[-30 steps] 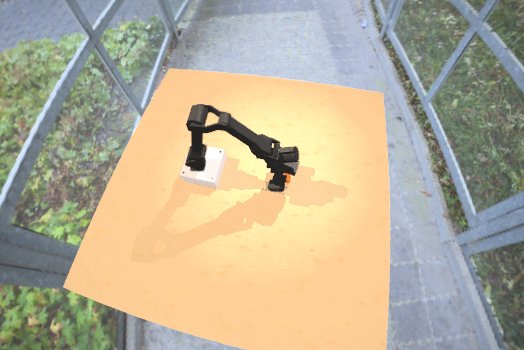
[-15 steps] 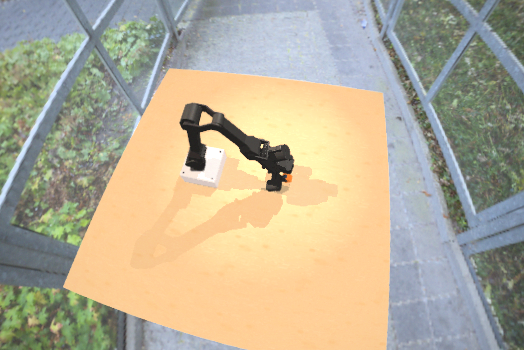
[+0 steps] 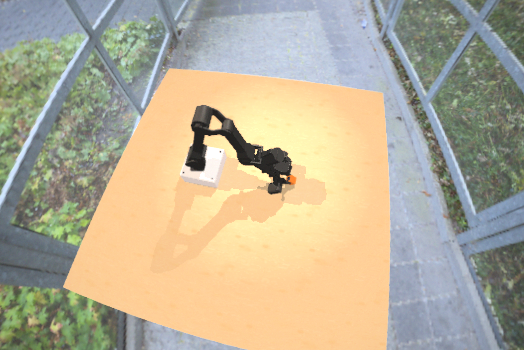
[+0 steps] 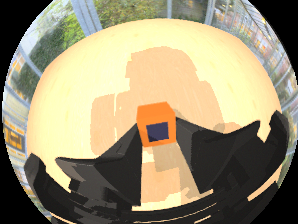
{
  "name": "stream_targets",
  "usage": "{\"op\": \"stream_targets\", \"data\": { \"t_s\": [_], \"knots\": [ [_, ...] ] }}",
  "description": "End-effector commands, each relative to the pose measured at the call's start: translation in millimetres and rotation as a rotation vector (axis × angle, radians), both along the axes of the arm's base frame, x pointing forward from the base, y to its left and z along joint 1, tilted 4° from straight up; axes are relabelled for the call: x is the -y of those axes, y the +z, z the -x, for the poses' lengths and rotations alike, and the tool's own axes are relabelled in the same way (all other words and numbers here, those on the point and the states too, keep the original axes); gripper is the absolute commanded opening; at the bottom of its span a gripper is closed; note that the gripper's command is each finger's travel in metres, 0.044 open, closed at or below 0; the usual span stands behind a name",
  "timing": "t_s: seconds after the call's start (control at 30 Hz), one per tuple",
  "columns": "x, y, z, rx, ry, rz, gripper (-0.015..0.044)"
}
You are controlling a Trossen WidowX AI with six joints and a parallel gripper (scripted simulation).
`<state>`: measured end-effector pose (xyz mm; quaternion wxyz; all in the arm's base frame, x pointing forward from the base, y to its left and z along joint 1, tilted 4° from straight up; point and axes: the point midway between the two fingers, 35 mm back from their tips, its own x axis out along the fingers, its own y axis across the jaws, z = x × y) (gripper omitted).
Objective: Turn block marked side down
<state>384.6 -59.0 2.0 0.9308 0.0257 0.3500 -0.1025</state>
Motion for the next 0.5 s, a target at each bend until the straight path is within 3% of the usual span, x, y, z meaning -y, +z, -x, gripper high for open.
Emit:
{"op": "stream_targets", "data": {
  "t_s": [0.0, 0.47],
  "knots": [
    [0, -7, 4, 0.031, 0.003, 0.013, 0.0000],
    [-1, -8, 16, 0.227, 0.006, 0.054, 0.0000]
  ]
}}
